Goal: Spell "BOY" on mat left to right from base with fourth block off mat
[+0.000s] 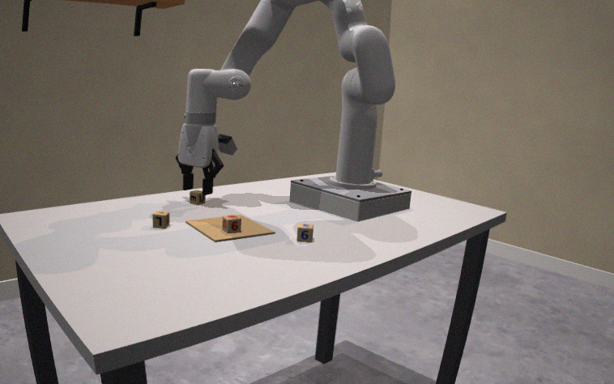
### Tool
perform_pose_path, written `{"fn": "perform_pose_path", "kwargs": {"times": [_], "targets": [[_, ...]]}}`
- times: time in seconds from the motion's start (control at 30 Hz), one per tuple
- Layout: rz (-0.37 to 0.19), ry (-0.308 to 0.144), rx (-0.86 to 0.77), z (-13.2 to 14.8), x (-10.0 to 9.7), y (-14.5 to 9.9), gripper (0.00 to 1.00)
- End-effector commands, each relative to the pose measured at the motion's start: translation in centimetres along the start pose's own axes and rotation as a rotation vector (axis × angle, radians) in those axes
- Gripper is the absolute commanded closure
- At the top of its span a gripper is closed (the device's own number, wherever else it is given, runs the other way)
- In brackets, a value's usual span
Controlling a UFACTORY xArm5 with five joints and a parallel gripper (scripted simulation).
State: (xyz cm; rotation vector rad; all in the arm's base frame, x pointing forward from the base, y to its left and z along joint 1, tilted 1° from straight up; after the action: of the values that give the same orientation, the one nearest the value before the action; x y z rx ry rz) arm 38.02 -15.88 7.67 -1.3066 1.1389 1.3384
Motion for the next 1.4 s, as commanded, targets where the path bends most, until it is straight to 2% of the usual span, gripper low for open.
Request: {"fn": "perform_pose_path", "kwargs": {"times": [0.0,0.4,1.37], "targets": [[-0.003,0.002,0.000,-0.1,0.9,-0.1,0.31],[-0.003,0.002,0.000,-0.1,2.3,-0.1,0.31],[-0.003,0.002,0.000,-0.1,2.3,-0.1,0.31]]}}
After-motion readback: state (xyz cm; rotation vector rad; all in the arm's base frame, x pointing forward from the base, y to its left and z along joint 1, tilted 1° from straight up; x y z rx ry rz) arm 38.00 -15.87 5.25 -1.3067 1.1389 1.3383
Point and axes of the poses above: the point where the finger pads meet when closed, its own x axis out along the fingers, its own z axis across the jaws, y = z × x, the point moved 9 cm from there along -x, back along the fingers, and after that the axes turned 10 degrees about x, right-handed, at the moved point
